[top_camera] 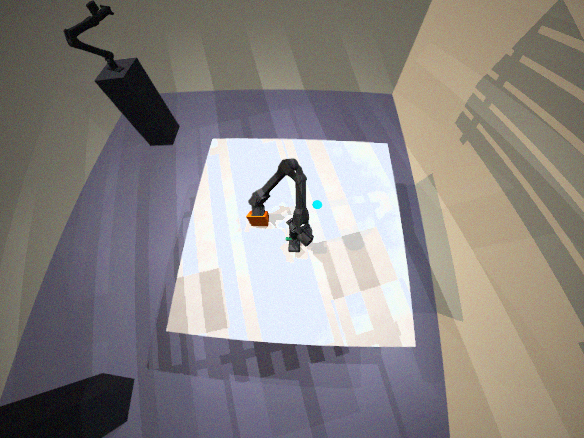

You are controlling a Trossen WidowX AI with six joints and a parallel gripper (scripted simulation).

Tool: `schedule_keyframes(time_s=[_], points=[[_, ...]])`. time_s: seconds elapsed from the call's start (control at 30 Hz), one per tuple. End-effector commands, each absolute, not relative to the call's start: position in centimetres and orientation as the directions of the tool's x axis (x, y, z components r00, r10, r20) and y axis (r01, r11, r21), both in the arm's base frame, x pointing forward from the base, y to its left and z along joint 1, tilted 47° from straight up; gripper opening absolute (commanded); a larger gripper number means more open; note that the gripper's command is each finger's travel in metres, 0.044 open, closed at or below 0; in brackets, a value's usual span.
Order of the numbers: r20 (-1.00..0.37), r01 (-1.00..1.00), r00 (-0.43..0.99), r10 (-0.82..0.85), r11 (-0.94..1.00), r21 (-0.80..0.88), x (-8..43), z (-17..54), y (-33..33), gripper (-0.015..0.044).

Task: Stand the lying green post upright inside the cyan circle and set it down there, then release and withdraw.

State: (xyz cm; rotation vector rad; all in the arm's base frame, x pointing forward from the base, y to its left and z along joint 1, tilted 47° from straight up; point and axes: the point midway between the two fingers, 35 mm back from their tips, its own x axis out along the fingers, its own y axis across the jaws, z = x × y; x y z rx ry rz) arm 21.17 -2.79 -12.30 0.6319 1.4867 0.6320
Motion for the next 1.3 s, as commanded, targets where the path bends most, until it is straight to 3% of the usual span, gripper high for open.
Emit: schedule_keyframes(time_s=[0.0, 0.1, 1.27], points=[[-0.689, 0.008, -0.007, 0.725, 0.689, 0.725, 21.1, -12.4, -2.5, 0.0101], [-0.689, 0.008, -0.007, 0.725, 0.689, 0.725, 21.1, -12.4, -2.5, 0.0023], [-0.702, 0.023, -0.009, 0.712, 0.702, 0.712, 21.8, -7.5, -8.5, 0.0023]])
